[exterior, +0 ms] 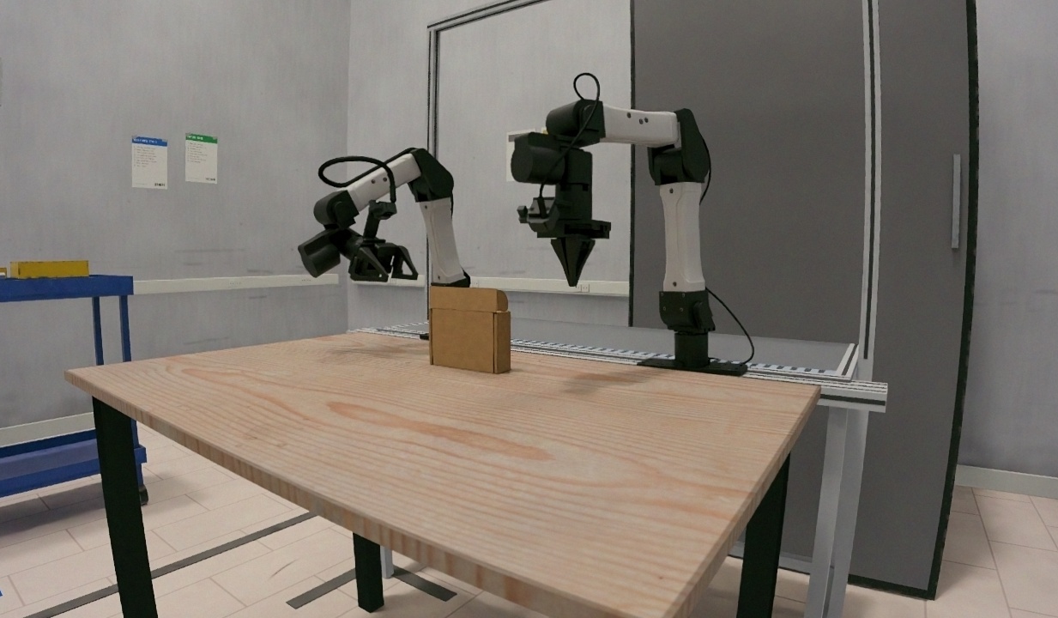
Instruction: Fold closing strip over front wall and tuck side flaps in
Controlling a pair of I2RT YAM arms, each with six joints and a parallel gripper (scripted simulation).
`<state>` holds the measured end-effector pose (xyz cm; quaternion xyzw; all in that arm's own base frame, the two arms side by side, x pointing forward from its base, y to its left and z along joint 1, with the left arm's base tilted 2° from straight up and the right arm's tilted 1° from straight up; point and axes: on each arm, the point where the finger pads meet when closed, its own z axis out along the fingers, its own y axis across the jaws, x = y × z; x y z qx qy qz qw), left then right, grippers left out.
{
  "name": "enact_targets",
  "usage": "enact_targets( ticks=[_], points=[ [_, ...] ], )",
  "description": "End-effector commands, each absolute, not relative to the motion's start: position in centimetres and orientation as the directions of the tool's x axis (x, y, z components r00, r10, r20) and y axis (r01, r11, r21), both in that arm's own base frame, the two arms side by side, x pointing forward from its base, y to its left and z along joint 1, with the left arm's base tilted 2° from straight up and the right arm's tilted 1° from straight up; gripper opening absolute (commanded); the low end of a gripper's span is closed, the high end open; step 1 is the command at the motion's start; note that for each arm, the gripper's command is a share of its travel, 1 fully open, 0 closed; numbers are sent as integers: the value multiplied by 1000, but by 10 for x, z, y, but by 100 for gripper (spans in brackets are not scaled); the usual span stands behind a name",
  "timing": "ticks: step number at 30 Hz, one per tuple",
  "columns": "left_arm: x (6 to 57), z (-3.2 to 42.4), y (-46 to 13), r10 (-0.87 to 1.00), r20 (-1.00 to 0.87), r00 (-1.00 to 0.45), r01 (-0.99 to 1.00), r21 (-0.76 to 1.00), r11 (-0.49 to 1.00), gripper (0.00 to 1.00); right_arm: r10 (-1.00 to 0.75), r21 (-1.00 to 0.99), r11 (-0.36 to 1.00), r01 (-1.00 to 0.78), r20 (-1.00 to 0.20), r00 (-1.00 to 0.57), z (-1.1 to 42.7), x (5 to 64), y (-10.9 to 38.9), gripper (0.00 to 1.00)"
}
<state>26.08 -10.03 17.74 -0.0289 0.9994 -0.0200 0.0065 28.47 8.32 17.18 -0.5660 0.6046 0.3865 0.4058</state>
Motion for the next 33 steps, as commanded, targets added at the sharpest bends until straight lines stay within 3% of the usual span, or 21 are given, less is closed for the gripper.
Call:
enact_targets(
  ticks=[1,28,29,33],
  points=[
    [261,180,-100,-53,-22,-998,-52,-45,998,1,-326,-14,-21,-1000,-945,20,183,283,79,80],
    [261,180,-100,-53,-22,-998,-52,-45,998,1,-326,-14,-21,-1000,-945,20,183,283,79,80],
    [261,180,-100,-53,-22,-998,-52,-45,998,1,-341,0,5,-1000,-940,-2,183,283,79,1],
    [261,180,-100,-53,-22,-998,-52,-45,998,1,-406,38,114,-993,-910,-81,184,280,78,1]
  ],
)
